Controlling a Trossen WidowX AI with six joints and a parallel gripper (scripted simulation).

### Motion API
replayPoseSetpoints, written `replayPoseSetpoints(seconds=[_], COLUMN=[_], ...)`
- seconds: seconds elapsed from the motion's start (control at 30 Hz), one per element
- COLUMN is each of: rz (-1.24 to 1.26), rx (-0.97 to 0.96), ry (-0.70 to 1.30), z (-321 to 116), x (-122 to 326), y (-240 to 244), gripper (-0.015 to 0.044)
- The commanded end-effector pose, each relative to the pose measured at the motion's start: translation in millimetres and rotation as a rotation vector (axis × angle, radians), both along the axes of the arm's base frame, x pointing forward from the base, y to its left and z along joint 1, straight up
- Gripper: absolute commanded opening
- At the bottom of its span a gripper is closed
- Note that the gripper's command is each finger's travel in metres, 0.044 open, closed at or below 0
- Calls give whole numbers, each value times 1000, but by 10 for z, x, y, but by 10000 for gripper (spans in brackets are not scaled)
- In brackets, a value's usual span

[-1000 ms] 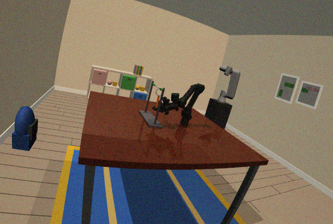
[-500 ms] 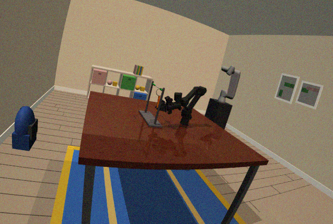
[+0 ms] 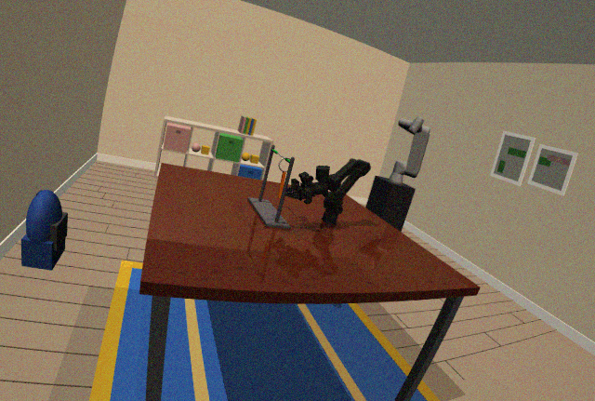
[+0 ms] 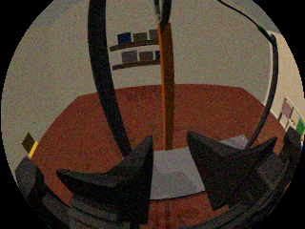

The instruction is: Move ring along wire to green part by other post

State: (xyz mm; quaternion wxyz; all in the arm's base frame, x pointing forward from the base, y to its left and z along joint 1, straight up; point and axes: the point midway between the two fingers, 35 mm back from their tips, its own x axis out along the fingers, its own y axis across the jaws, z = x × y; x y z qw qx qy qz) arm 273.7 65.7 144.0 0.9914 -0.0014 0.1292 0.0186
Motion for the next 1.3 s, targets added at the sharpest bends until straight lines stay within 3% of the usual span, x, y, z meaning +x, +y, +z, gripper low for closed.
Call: replayPoseSetpoints(seconds=[0.0, 0.5, 0.87, 1.27], rz=[-4, -4, 0, 0], rx=[4, 4, 1, 1], ry=[-1, -1, 0, 0], z=[0, 0, 97, 97], x=[-15, -15, -450, -450], y=[-8, -8, -43, -43], gripper=[160, 160, 440, 440])
